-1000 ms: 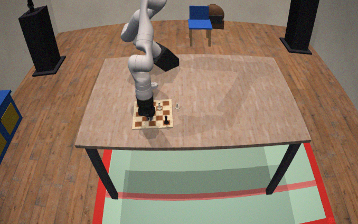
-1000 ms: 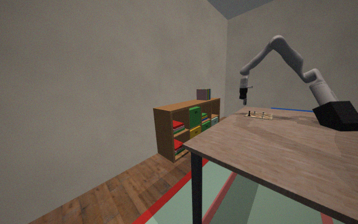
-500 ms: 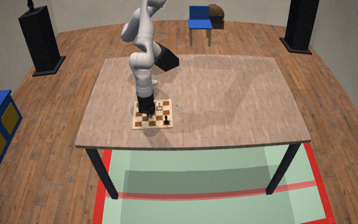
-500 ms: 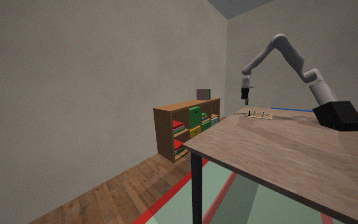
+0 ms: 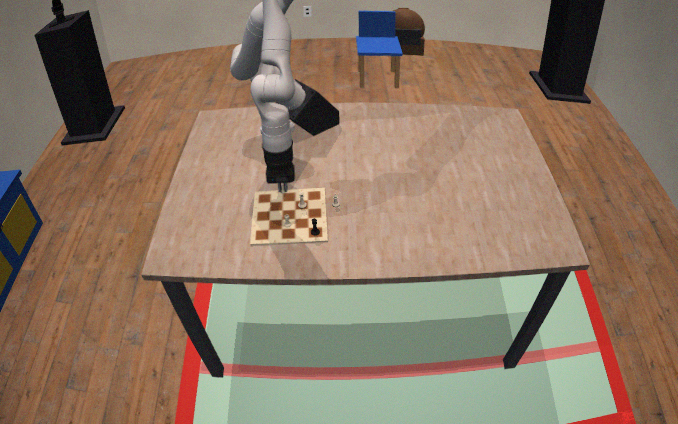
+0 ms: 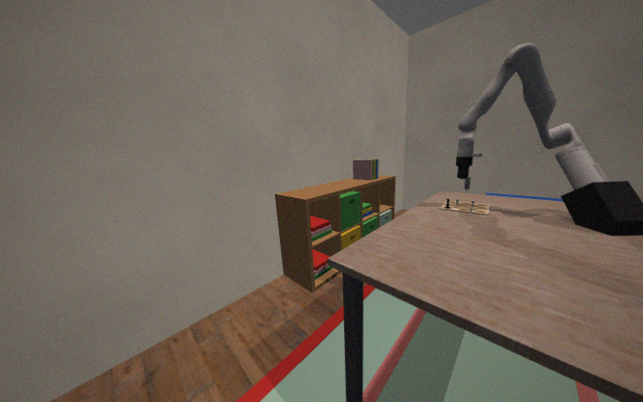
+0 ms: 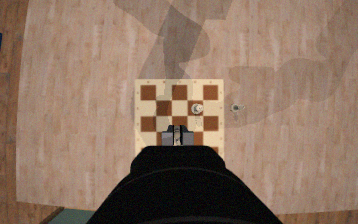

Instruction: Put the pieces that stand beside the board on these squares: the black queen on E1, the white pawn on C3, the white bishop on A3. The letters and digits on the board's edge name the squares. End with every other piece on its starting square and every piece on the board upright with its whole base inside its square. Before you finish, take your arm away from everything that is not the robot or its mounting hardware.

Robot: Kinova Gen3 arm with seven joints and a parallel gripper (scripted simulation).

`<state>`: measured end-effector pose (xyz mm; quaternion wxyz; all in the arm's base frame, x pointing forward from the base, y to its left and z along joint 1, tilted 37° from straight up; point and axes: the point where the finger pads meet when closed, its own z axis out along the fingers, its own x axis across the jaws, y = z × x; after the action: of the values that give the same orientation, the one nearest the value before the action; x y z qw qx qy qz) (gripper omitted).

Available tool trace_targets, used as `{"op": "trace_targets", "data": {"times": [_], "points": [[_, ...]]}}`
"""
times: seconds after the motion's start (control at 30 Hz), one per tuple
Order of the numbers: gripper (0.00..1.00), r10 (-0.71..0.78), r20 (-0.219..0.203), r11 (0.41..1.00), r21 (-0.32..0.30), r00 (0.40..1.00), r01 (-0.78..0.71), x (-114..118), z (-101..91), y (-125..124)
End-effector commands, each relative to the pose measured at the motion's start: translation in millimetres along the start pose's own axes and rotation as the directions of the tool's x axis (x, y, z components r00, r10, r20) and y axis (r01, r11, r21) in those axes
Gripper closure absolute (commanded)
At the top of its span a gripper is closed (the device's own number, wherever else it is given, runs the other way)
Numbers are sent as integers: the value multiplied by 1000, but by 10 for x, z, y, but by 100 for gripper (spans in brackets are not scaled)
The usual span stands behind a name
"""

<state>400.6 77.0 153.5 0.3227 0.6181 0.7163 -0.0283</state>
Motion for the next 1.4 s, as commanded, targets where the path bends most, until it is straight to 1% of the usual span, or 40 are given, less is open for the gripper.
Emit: {"op": "trace_targets", "data": {"times": [0.0,0.4,0.57,0.63,0.8,1.07,1.13,1.27,1.37], "points": [[100,-12,-14,1000,-9,1000,12,70,-59,-16],[100,-12,-14,1000,-9,1000,12,71,-54,-15],[100,-11,-14,1000,-10,1000,11,71,-25,-15],[100,-11,-14,1000,-10,1000,11,72,14,-16],[100,-11,-14,1000,-10,1000,11,75,183,-16],[100,-11,-14,1000,-10,1000,11,83,569,-16],[100,-11,-14,1000,-10,1000,11,83,569,-16],[100,-11,-14,1000,-10,1000,11,86,739,-17],[100,-11,-14,1000,-10,1000,11,88,830,-17]]}}
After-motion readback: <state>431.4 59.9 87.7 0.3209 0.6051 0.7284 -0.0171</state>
